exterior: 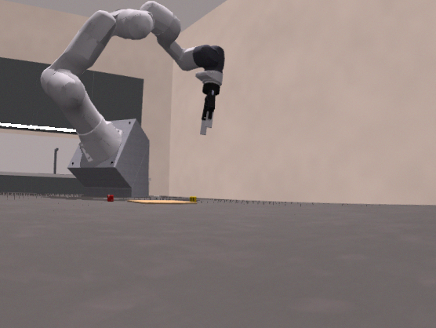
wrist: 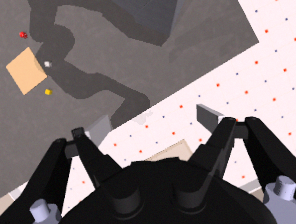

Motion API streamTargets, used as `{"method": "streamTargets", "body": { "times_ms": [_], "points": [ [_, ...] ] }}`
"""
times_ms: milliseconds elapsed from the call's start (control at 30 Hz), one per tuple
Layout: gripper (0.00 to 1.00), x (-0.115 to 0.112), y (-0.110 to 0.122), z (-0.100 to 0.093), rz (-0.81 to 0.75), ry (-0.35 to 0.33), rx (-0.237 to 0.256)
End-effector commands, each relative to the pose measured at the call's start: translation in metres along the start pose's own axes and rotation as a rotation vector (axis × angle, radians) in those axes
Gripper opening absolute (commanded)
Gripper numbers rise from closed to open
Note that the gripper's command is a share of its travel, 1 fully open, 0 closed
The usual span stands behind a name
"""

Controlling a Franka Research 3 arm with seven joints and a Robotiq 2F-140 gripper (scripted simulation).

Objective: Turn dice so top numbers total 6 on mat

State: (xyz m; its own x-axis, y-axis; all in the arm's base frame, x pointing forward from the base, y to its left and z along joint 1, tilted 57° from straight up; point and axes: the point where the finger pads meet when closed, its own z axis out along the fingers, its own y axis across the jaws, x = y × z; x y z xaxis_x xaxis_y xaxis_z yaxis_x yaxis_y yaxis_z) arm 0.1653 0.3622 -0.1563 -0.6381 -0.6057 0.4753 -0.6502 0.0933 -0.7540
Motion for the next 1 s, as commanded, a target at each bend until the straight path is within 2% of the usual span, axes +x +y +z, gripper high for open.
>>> {"method": "streamTargets", "body": {
  "times_ms": [0,167,267,367,400,433,500,600,633,667,700,733,767,800,833,867,900,933,967],
  "points": [
    [1.0,0.0,0.0,0.0,0.0,0.0,0.0],
    [1.0,-0.001,-0.017,-0.005,0.009,-0.007,0.004],
    [1.0,-0.003,-0.046,-0.012,0.024,-0.017,0.01],
    [1.0,-0.002,-0.092,-0.021,0.049,-0.031,0.018],
    [1.0,-0.002,-0.092,-0.021,0.049,-0.031,0.018],
    [1.0,-0.001,-0.111,-0.024,0.059,-0.036,0.022],
    [1.0,-0.001,-0.111,-0.024,0.059,-0.036,0.022],
    [1.0,0.007,-0.177,-0.03,0.097,-0.049,0.032],
    [1.0,0.007,-0.177,-0.03,0.097,-0.049,0.032],
    [1.0,0.012,-0.202,-0.03,0.111,-0.052,0.035],
    [1.0,0.012,-0.202,-0.03,0.111,-0.052,0.035],
    [1.0,0.018,-0.227,-0.03,0.126,-0.055,0.038],
    [1.0,0.018,-0.227,-0.03,0.126,-0.055,0.038],
    [1.0,0.026,-0.253,-0.028,0.141,-0.057,0.04],
    [1.0,0.026,-0.253,-0.028,0.141,-0.057,0.04],
    [1.0,0.035,-0.279,-0.025,0.156,-0.059,0.042],
    [1.0,0.035,-0.279,-0.025,0.156,-0.059,0.042],
    [1.0,0.045,-0.305,-0.02,0.172,-0.059,0.043],
    [1.0,0.045,-0.305,-0.02,0.172,-0.059,0.043]
  ]
}}
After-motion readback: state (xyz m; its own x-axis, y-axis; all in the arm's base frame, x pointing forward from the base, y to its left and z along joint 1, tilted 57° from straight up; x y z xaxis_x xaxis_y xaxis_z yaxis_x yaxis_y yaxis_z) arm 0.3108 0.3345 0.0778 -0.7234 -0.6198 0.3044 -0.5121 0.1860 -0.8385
